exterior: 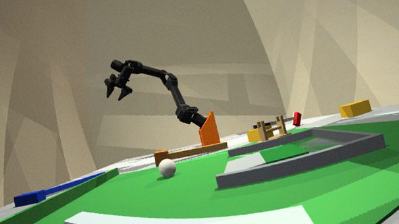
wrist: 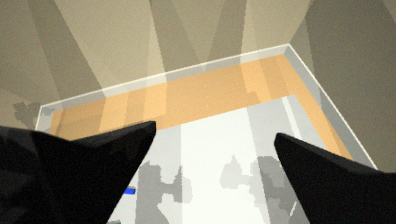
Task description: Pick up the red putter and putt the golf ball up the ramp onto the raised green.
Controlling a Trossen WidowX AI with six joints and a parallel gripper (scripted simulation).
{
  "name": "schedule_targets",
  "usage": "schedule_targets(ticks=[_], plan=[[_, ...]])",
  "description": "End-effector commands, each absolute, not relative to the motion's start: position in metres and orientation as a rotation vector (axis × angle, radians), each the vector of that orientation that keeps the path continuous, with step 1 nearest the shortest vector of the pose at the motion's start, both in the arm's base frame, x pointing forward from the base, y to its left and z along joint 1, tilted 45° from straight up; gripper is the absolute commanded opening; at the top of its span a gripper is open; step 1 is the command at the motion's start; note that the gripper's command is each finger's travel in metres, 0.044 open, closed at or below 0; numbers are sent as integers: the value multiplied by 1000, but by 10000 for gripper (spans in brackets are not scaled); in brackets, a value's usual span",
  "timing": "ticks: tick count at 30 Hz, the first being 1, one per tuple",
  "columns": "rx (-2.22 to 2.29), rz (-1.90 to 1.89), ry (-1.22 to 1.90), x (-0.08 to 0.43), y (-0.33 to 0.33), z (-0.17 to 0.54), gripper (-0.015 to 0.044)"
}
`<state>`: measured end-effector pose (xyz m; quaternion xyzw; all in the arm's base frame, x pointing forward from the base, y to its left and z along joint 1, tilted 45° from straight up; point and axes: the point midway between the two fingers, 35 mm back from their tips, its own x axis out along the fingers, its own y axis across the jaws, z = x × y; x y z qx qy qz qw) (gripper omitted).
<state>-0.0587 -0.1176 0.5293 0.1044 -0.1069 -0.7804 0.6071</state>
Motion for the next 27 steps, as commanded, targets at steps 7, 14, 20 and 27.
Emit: schedule_targets(ticks=[7, 14, 20, 27], plan=[[160, -1498, 144, 68, -192, 497, 440], [106, -1299, 380, 166, -212, 448, 440], [-17, -1092, 589, 247, -202, 401, 440], [-170, -832, 786, 330, -164, 339, 440]])
